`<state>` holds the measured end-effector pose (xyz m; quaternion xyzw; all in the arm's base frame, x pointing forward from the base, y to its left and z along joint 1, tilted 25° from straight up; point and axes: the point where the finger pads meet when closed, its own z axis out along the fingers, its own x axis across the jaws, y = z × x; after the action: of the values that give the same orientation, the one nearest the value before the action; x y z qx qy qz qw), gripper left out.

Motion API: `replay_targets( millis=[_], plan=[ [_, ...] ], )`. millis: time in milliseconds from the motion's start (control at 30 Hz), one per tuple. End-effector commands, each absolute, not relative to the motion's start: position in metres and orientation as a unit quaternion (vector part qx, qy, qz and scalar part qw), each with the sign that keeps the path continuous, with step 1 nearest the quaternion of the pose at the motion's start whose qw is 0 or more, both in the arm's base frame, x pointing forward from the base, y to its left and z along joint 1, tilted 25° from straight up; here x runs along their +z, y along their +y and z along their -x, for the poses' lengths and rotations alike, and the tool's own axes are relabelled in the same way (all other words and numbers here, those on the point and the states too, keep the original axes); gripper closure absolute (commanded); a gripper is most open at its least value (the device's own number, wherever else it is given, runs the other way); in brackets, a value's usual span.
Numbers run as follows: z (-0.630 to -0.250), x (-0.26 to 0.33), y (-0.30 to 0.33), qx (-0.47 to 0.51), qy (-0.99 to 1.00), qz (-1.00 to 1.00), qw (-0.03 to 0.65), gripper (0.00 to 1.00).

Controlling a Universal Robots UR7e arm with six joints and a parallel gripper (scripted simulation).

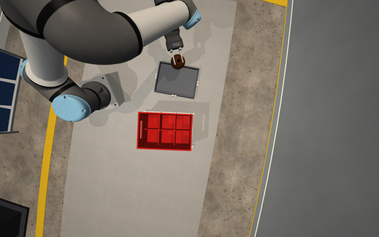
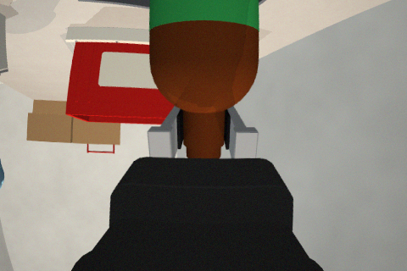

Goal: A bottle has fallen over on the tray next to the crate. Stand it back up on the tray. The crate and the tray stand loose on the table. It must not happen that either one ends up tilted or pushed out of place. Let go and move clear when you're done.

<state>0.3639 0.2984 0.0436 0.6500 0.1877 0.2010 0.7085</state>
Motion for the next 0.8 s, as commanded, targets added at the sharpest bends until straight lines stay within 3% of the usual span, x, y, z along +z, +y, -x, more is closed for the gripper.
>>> replay_targets(
  millis=[0,767],
  plan=[
    [-0.364,0.046,0.295,0.201,0.187,-0.65,0.708,1.0],
    [-0.366,0.054,0.274,0.201,0.187,-0.65,0.708,1.0]
  ],
)
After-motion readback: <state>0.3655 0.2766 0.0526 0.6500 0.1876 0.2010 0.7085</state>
